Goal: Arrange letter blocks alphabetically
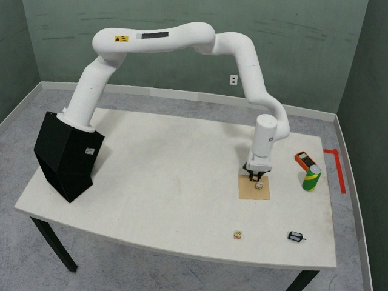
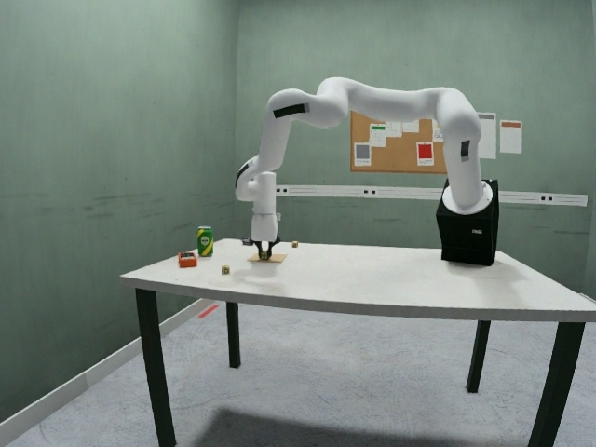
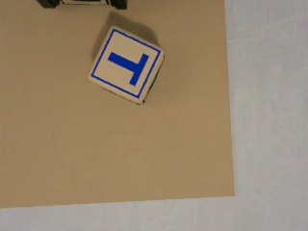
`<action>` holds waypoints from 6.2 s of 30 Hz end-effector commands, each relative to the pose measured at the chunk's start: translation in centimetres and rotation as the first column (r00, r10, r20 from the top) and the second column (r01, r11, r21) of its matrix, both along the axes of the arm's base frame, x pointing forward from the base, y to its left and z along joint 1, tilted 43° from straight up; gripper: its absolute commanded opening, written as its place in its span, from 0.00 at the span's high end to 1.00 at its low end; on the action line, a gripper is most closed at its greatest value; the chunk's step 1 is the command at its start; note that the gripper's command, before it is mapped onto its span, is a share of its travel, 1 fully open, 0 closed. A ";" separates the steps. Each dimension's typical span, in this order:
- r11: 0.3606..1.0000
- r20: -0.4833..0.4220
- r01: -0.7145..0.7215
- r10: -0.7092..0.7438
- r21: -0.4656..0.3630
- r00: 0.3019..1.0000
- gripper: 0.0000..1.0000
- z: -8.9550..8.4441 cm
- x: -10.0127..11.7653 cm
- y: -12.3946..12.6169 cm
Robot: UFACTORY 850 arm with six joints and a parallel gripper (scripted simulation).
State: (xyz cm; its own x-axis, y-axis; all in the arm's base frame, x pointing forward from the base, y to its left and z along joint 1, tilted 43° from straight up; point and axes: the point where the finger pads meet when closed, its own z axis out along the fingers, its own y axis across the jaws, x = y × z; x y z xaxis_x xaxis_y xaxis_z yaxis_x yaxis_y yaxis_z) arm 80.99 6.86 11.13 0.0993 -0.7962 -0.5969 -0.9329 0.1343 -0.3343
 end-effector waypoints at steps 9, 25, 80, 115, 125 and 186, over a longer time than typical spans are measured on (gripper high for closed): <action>1.000 0.002 0.001 -0.001 0.000 1.000 0.77 0.0 0.1 0.0; 1.000 0.002 0.001 -0.001 0.000 1.000 0.77 -0.2 0.2 0.2; 1.000 0.002 0.001 -0.001 0.000 1.000 0.57 -0.2 0.2 0.2; 1.000 0.002 0.001 -0.001 0.000 1.000 0.57 6.4 -2.9 -5.1; 1.000 0.002 0.001 -0.001 0.000 1.000 0.00 6.4 -2.9 -5.1; 0.940 -0.268 0.324 -0.287 0.106 0.920 0.57 3.8 -0.3 -8.5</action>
